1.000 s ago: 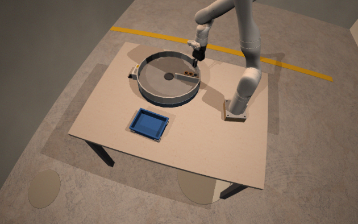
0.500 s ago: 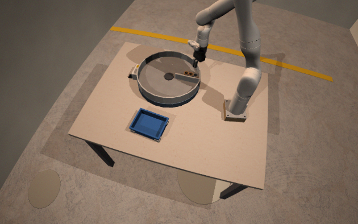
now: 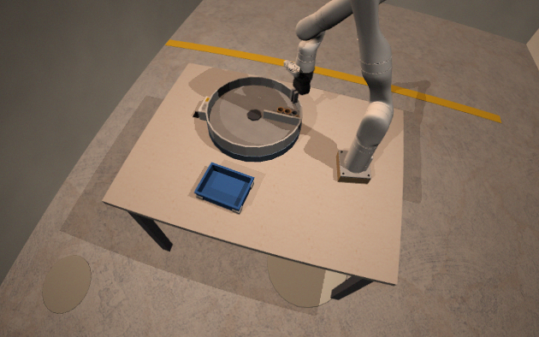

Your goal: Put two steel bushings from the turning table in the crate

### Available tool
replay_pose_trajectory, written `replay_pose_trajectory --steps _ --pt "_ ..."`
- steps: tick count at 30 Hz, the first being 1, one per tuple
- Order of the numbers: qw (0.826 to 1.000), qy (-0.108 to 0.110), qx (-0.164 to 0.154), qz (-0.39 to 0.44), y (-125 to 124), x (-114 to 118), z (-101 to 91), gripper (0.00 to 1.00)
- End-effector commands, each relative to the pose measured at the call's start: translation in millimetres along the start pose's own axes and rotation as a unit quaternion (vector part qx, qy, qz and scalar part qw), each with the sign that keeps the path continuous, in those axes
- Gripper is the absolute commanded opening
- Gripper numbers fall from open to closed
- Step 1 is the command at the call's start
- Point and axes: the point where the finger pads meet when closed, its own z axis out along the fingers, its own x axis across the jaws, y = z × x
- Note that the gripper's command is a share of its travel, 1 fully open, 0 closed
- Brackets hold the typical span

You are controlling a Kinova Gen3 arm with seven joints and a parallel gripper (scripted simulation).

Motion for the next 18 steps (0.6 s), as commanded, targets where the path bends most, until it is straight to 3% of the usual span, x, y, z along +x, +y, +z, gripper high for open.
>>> replay_pose_trajectory --steps 1,4,16,18 --pt "0.999 0.000 0.000 0.040 1.8 -0.3 1.6 0.27" --pt "0.994 0.000 0.000 0.112 4.6 -0.8 5.0 0.27" --pt "0.994 0.000 0.000 0.112 4.6 -0.8 5.0 0.27" --pt "0.987 0.000 0.000 0.160 6.5 -1.1 7.3 0.27"
